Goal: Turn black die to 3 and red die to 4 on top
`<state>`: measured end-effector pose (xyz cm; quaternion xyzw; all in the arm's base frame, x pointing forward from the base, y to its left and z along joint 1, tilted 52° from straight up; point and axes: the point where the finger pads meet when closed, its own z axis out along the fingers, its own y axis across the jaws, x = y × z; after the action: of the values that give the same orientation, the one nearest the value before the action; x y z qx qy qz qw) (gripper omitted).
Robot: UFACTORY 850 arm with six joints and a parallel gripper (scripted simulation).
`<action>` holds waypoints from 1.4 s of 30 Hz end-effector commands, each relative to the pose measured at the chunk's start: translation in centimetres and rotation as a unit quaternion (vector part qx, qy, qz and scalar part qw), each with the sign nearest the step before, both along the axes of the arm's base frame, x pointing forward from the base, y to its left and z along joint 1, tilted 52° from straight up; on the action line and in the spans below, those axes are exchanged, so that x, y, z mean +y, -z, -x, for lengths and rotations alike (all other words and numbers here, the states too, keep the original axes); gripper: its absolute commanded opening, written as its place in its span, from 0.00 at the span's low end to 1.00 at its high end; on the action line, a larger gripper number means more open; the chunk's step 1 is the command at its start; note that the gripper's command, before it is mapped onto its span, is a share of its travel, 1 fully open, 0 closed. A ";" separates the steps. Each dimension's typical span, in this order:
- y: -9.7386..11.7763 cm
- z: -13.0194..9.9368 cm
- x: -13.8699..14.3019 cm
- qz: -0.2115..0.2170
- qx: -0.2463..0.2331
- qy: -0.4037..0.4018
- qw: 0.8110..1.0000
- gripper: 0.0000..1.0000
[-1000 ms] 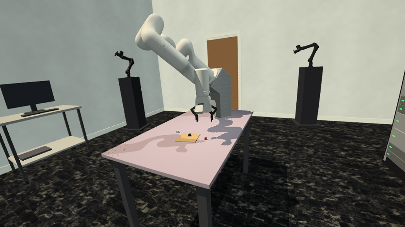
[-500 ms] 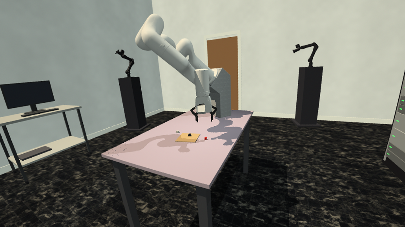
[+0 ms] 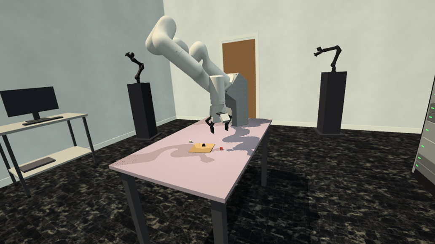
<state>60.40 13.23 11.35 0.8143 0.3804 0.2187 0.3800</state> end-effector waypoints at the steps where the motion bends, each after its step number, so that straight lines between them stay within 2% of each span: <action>1: 0.1 -0.1 -0.1 0.048 0.037 -0.041 0.997 1.00; 4: 0.3 -0.2 -0.2 0.086 0.065 -0.078 0.991 1.00; 7: 0.3 -0.2 -0.2 0.095 0.071 -0.086 0.989 1.00; 8: 0.4 -0.2 -0.3 0.120 0.088 -0.110 0.983 1.00; 14: 0.6 -0.3 -0.5 0.170 0.124 -0.159 0.965 1.00; 21: 0.9 -0.5 -0.7 0.245 0.177 -0.231 0.925 1.00; 24: 0.9 -0.5 -0.8 0.247 0.179 -0.233 0.923 1.00; 25: 1.1 -0.6 -0.8 0.273 0.197 -0.257 0.906 1.00; 26: 1.1 -0.6 -0.9 0.285 0.206 -0.269 0.897 1.00; 31: 1.3 -0.7 -1.0 0.322 0.232 -0.305 0.866 1.00; 33: 1.4 -0.7 -1.1 0.344 0.248 -0.327 0.845 1.00; 34: 1.4 -0.7 -1.1 0.345 0.248 -0.328 0.844 1.00; 35: 1.5 -0.7 -1.2 0.361 0.260 -0.343 0.827 1.00; 38: 1.6 -0.8 -1.3 0.386 0.277 -0.367 0.800 1.00; 41: 1.6 -0.8 -1.3 0.390 0.280 -0.371 0.795 1.00; 42: 1.7 -0.9 -1.4 0.411 0.295 -0.391 0.769 1.00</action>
<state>61.15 11.92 9.74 0.4368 0.7854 -0.0456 0.4361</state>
